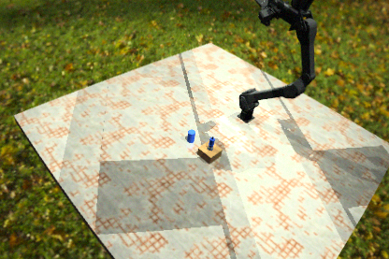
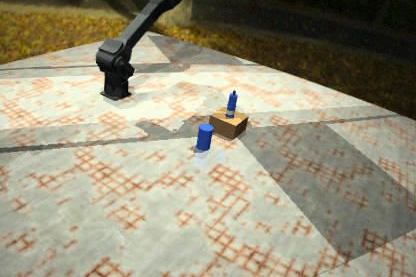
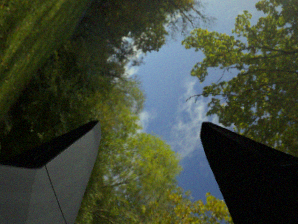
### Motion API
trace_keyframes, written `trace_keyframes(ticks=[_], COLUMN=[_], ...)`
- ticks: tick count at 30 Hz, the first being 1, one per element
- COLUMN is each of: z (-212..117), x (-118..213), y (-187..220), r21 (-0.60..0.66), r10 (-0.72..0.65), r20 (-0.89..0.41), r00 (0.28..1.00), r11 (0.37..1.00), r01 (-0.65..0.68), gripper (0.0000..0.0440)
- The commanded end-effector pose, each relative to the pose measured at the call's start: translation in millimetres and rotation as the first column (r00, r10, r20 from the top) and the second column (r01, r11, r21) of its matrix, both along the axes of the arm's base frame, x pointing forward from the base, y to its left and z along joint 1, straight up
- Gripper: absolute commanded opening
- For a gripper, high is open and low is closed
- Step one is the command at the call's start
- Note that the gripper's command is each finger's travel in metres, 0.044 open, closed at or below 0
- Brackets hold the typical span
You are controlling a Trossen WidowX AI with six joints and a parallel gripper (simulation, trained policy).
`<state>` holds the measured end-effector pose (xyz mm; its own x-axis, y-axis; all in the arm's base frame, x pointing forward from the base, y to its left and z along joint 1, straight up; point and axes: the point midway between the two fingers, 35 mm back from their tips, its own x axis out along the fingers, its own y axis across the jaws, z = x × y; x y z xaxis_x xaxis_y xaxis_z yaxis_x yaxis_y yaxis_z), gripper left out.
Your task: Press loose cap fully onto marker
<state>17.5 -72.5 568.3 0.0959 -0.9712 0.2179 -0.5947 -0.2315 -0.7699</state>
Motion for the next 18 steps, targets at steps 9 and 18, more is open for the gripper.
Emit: trace_keyframes(ticks=[9,18], z=[-24,-42], x=[11,21], y=[-31,-49], r21=[0.136,0.226], r10=[0.111,0.184], r20=[0.001,0.008], r00=[0.994,0.983], r11=[0.985,0.957], r01=[-0.11,-0.182], gripper=[0.0299,0.03])
